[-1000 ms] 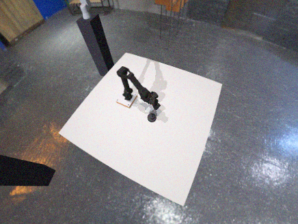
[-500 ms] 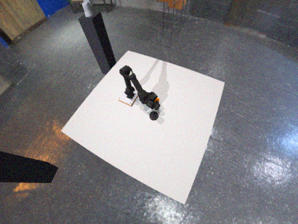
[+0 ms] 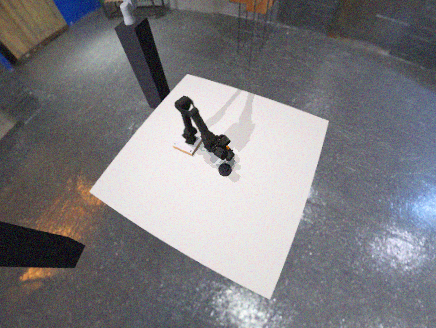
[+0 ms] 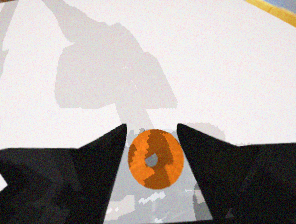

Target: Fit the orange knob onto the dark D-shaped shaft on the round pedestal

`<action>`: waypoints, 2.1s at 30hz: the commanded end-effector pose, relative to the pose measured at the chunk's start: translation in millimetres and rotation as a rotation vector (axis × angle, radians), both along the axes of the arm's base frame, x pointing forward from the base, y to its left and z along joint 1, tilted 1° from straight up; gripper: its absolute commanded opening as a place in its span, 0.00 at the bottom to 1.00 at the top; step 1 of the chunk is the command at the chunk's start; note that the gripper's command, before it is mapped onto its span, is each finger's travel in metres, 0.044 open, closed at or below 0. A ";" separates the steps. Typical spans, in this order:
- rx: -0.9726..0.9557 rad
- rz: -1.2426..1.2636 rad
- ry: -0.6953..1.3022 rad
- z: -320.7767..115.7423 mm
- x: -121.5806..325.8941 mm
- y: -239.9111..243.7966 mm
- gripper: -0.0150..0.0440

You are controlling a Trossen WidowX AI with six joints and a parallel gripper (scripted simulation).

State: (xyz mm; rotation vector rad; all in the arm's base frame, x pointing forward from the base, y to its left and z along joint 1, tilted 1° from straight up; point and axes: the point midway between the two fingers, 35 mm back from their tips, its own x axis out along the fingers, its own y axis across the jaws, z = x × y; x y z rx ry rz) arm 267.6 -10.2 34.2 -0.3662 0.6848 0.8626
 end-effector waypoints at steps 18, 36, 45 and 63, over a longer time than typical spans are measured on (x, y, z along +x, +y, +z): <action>0.000 -0.001 0.000 0.1 0.2 -0.2 1.00; -0.039 0.001 0.055 79.5 -0.9 2.0 1.00; -0.591 -0.009 0.465 98.8 -4.8 -0.8 1.00; -0.446 -0.597 0.664 101.7 -5.2 -2.1 1.00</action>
